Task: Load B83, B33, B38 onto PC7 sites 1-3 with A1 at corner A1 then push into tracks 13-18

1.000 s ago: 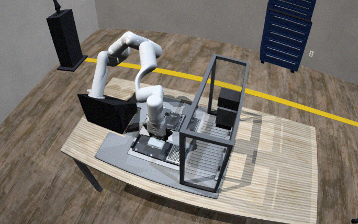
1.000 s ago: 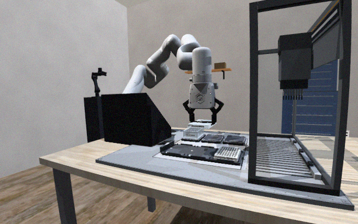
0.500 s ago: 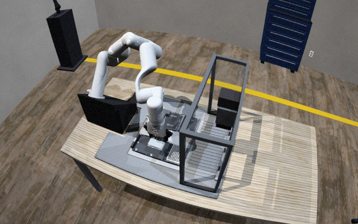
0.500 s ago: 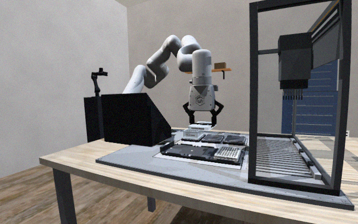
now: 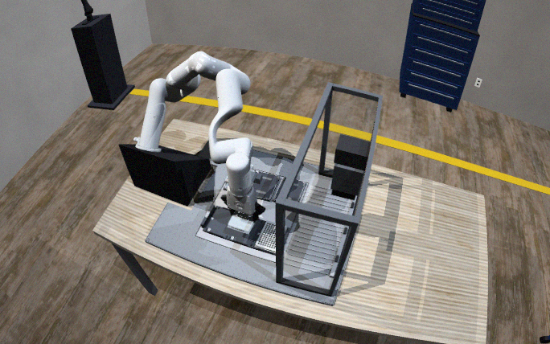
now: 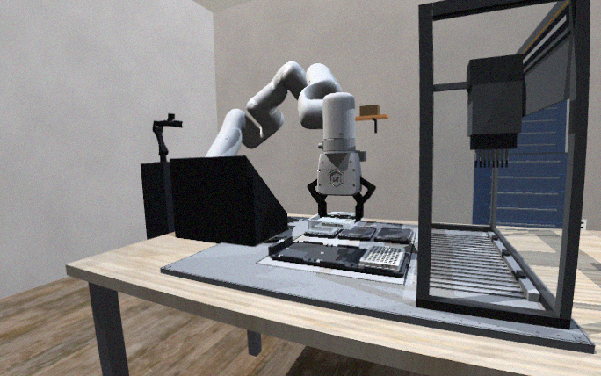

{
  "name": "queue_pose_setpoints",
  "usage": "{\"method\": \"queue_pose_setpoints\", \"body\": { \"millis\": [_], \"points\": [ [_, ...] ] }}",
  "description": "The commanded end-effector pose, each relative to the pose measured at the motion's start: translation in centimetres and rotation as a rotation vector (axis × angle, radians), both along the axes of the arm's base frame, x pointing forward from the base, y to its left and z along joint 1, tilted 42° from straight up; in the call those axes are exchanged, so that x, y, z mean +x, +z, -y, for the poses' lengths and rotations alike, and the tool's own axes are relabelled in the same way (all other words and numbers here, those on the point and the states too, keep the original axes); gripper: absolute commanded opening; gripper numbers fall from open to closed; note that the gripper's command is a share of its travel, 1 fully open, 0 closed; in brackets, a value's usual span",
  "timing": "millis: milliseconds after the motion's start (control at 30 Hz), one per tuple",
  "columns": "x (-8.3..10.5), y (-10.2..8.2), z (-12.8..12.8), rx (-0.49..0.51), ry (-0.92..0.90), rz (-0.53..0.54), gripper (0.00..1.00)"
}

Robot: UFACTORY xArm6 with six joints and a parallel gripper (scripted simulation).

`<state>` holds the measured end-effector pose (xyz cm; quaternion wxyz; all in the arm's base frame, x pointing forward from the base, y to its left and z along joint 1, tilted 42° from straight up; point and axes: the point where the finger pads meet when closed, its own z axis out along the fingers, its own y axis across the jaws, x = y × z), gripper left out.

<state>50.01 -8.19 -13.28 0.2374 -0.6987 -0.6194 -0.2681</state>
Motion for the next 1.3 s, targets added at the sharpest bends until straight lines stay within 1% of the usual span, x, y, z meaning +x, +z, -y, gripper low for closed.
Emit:
{"method": "queue_pose_setpoints", "body": {
  "millis": [0, 100, 600, 667, 1167, 1267],
  "points": [
    [0.2, -0.4, -0.3, -0.002, -0.002, 0.004, 0.00],
    [0.2, -0.5, -0.4, -0.002, -0.002, 0.004, 0.00],
    [0.4, -2.4, -2.1, -0.002, -0.002, 0.004, 0.00],
    [0.4, -2.4, -2.1, -0.002, -0.002, 0.004, 0.00],
    [0.6, -4.3, -3.7, -0.002, -0.002, 0.004, 0.00],
    [0.7, -4.4, -3.8, -0.002, -0.002, 0.004, 0.00]
  ]
}}
